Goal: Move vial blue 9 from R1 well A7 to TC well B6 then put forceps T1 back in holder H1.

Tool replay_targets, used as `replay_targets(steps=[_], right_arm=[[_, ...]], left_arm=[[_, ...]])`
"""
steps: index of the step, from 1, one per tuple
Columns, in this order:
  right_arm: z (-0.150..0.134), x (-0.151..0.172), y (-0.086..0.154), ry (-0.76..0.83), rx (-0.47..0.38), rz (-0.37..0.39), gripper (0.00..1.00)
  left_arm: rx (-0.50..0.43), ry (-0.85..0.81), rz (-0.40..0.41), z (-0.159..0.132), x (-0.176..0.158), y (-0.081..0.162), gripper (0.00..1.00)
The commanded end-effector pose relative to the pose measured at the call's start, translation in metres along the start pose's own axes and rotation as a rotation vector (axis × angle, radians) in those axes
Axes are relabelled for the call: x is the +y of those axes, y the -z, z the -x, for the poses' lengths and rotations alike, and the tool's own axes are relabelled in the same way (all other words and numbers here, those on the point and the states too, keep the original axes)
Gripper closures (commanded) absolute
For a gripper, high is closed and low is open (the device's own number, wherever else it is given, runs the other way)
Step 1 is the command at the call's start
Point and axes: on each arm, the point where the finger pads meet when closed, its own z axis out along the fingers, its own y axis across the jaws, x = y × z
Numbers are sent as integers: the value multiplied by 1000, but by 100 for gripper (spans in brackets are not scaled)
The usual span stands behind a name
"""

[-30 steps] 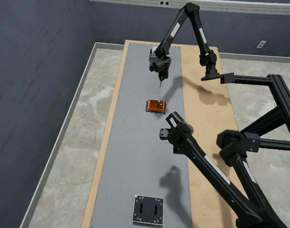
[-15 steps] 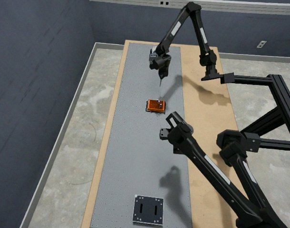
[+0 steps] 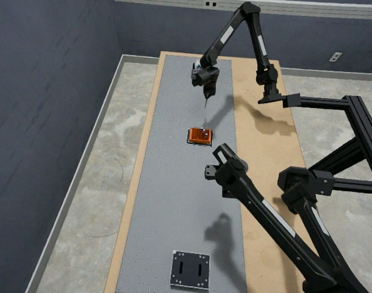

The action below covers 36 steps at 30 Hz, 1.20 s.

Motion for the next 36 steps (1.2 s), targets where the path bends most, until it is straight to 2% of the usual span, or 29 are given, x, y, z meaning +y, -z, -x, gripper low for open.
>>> replay_targets(steps=[1, 10, 13, 27, 30, 36], right_arm=[[1, -15, -3, 14, 11, -7, 93], [0, -30, -3, 14, 11, -7, 93], [-3, -24, -7, 35, 23, -16, 93], [0, -54, -2, 14, 11, -7, 93], [-2, -49, -6, 33, 21, -14, 93], [2, -66, -1, 10, 8, -6, 93]], left_arm=[[-6, 15, -3, 6, 2, 5, 0], [-6, 15, -3, 6, 2, 5, 0], [-6, 15, -3, 6, 2, 5, 0], [-6, 15, -3, 6, 2, 5, 0], [-6, 15, -3, 6, 2, 5, 0], [-6, 15, -3, 6, 2, 5, 0]])
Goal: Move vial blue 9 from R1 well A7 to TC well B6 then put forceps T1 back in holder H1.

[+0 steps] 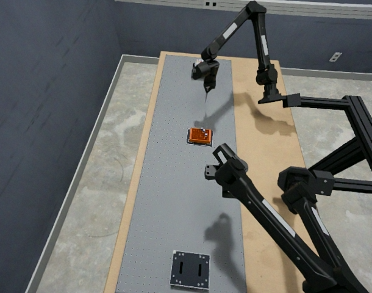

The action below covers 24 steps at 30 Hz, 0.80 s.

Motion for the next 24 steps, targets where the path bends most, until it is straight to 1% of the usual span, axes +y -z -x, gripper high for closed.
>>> replay_targets(steps=[1, 8, 10, 11, 13, 16, 24], right_arm=[[0, -15, -2, 13, 9, -6, 93], [0, -26, -2, 13, 10, -6, 93], [0, -26, -2, 13, 10, -6, 93], [-2, -21, -6, 33, 21, -13, 93], [-1, -31, -2, 14, 11, -7, 93], [2, -37, -1, 8, 7, -5, 93], [-1, -50, -2, 13, 10, -6, 93]], left_arm=[[-6, 15, -3, 6, 2, 5, 0], [-6, 15, -3, 6, 2, 5, 0], [-6, 15, -3, 6, 2, 5, 0], [-6, 15, -3, 6, 2, 5, 0], [-6, 15, -3, 6, 2, 5, 0], [-6, 15, -3, 6, 2, 5, 0], [-6, 15, -3, 6, 2, 5, 0]])
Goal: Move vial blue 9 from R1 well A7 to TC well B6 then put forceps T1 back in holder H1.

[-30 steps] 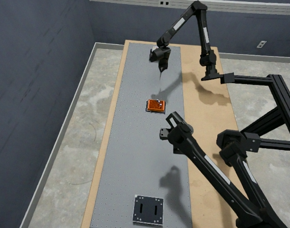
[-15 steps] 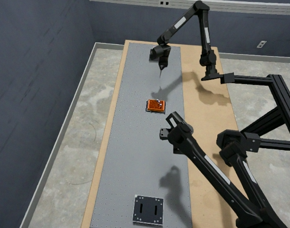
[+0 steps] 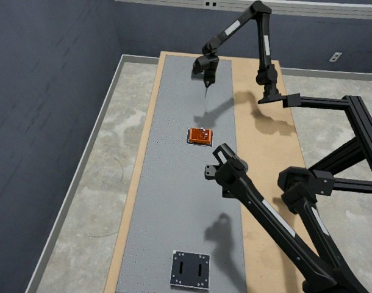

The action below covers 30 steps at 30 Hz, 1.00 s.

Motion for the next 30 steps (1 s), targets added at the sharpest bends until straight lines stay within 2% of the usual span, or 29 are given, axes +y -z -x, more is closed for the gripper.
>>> replay_targets(steps=[1, 4, 18, 21, 30], right_arm=[[-3, -11, -4, 27, 15, -10, 93], [-5, -6, -9, 49, 28, -16, 93], [-3, -36, -4, 27, 15, -10, 93], [-5, -31, -8, 48, 27, -15, 93], [-1, -54, -2, 22, 12, -8, 93]], left_arm=[[-6, 15, -3, 6, 2, 5, 0], [-6, 15, -3, 6, 2, 5, 0], [-6, 15, -3, 6, 2, 5, 0], [-6, 15, -3, 6, 2, 5, 0], [-6, 15, -3, 6, 2, 5, 0]])
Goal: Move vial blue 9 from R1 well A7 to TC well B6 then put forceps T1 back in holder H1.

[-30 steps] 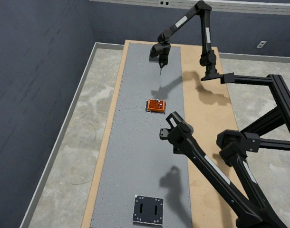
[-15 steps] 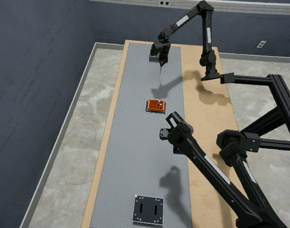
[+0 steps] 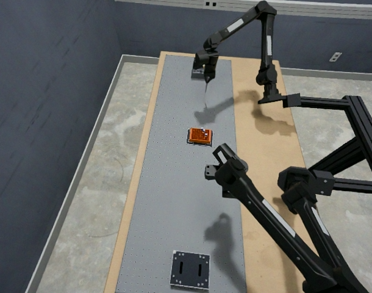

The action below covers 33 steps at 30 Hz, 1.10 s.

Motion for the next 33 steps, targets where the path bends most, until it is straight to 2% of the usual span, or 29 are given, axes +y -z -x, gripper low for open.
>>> replay_targets(steps=[1, 8, 10, 22, 25, 33], right_arm=[[-1, -13, -2, 18, 10, -7, 93], [0, -15, -5, 35, 20, -11, 93], [1, -26, 0, 13, 7, -5, 93], [9, -49, 3, -2, -2, -2, 93], [10, -45, 0, 14, 8, -5, 93], [10, -66, 5, -7, -6, -1, 93]], left_arm=[[-6, 15, -3, 6, 2, 5, 0], [-6, 15, -3, 6, 2, 5, 0], [-6, 15, -3, 6, 2, 5, 0], [-6, 15, -3, 6, 2, 5, 0], [-6, 15, -3, 6, 2, 5, 0], [-6, 15, -3, 6, 2, 5, 0]])
